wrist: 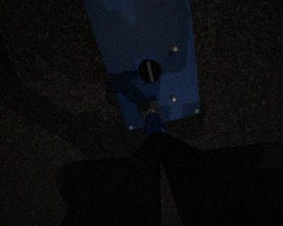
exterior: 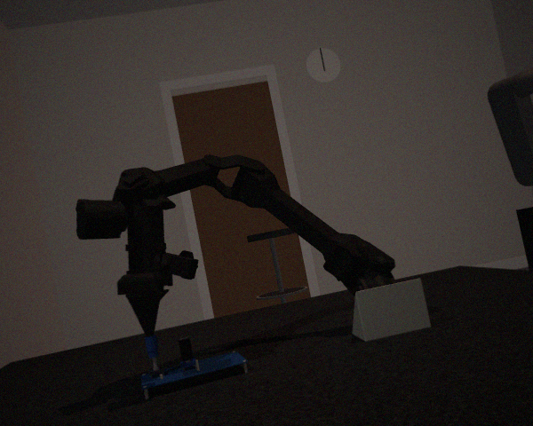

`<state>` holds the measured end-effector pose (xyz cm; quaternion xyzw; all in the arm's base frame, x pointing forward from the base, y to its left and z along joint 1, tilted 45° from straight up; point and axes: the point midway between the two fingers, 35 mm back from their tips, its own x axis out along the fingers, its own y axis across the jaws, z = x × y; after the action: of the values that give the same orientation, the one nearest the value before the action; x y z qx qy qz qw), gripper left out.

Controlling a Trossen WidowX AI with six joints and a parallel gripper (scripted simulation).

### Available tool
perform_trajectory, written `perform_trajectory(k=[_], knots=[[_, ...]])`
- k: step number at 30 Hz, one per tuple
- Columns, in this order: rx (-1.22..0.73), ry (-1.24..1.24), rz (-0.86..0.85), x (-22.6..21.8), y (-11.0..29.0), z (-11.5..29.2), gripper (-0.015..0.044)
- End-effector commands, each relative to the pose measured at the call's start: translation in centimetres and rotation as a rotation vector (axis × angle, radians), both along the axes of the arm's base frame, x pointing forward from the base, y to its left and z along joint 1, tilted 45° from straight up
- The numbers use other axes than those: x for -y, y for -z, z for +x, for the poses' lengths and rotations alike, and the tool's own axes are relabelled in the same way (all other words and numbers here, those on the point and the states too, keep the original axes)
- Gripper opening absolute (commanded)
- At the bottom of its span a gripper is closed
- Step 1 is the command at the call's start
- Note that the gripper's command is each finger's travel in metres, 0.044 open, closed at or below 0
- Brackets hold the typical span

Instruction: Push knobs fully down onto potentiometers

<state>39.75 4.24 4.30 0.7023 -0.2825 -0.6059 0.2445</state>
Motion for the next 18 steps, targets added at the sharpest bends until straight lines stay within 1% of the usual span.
perform_trajectory(k=[1,18], knots=[[-0.003,-0.003,-0.004,0.29,0.21,-0.04,0.0],[-0.003,-0.003,-0.004,0.76,0.68,-0.06,0.0]])
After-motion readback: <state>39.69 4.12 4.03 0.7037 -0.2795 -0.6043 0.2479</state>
